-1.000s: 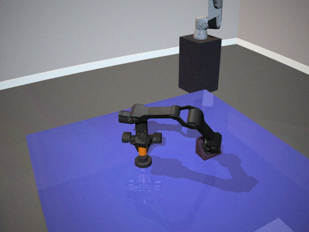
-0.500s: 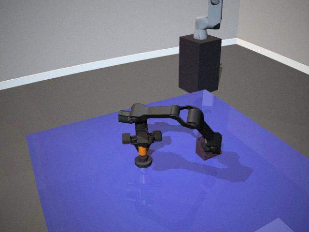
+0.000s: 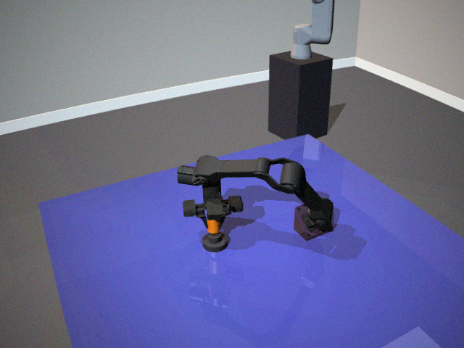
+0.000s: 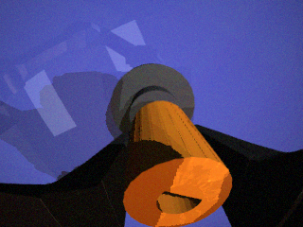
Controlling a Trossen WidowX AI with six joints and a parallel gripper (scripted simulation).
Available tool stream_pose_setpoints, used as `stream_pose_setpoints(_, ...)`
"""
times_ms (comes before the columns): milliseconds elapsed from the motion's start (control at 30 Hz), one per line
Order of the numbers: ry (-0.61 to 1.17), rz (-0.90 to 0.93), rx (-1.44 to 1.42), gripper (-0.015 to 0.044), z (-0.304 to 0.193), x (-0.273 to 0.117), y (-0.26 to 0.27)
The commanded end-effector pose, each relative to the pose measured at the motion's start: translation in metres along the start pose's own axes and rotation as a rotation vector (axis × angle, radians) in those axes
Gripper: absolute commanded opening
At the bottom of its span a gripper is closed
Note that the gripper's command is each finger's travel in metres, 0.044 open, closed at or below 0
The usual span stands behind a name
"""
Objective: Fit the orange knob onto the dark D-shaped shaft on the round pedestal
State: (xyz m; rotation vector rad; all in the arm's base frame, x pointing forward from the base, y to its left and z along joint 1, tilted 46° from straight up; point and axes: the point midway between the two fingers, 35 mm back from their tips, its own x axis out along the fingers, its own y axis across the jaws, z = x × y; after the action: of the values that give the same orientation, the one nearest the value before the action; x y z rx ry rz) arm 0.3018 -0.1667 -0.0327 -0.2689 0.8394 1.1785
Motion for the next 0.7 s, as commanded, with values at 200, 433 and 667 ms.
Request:
stream_pose_setpoints(200, -0.001, -0.001, -0.006, 0.0, 0.001, 0.0007, 0.0015)
stream_pose_setpoints(433, -0.001, -0.001, -0.006, 0.0, 0.0045, -0.0045, 0.0034)
stream_pose_setpoints(667, 0.0, -0.001, -0.205, 0.0, 0.0057, -0.0053, 0.0024)
